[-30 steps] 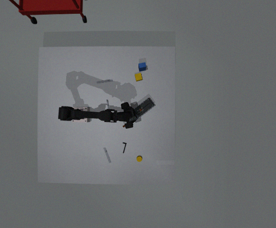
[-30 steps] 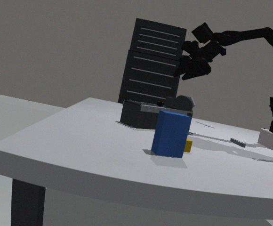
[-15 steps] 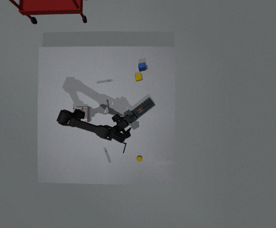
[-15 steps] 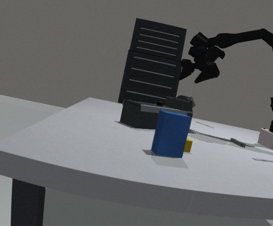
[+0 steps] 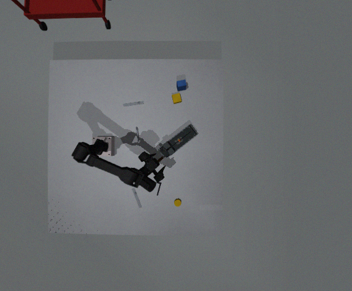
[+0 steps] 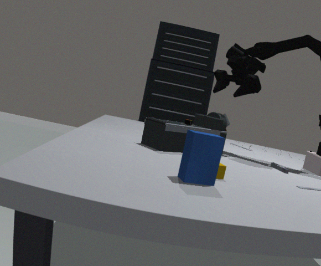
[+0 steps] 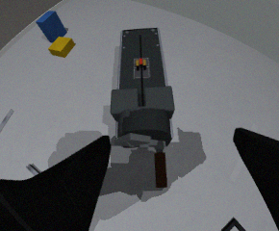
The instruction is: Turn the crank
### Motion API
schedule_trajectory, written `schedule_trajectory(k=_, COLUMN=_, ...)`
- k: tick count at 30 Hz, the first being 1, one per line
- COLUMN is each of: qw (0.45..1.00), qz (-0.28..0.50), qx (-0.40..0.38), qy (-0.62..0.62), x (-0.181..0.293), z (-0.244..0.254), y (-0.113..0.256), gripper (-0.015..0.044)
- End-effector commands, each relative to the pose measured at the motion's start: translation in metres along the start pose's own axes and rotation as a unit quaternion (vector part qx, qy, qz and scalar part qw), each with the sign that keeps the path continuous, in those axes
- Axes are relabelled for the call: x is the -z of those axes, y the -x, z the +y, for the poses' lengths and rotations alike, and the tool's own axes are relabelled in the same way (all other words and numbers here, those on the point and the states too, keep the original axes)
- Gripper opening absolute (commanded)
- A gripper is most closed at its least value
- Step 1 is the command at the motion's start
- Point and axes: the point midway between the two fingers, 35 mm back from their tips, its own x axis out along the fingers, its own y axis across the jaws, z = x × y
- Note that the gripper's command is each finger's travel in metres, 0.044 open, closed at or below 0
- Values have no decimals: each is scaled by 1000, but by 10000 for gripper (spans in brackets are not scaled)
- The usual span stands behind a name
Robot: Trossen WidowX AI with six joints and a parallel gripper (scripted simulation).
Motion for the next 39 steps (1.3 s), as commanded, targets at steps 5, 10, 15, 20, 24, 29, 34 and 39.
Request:
schedule_trajectory(k=5, qw=1000, qz=1, qx=-7, qy=-3, x=33, z=-1, y=-33, gripper=440)
schedule_trajectory(k=10, qw=1000, qz=1, qx=-7, qy=-3, x=53, z=2, y=-51, gripper=440)
schedule_trajectory(k=15, qw=1000, qz=1, qx=-7, qy=-3, x=62, z=4, y=-59, gripper=440)
schedule_trajectory(k=20, qw=1000, qz=1, qx=-7, qy=-3, x=64, z=3, y=-61, gripper=440)
schedule_trajectory(k=24, qw=1000, qz=1, qx=-7, qy=-3, x=69, z=3, y=-66, gripper=440)
schedule_trajectory(k=29, qw=1000, qz=1, qx=-7, qy=-3, x=74, z=3, y=-72, gripper=440)
schedule_trajectory(k=34, qw=1000, qz=1, qx=-7, qy=-3, x=80, z=3, y=-78, gripper=440)
schedule_trajectory(k=39, qw=1000, qz=1, qx=-7, qy=-3, x=86, z=3, y=-84, gripper=440)
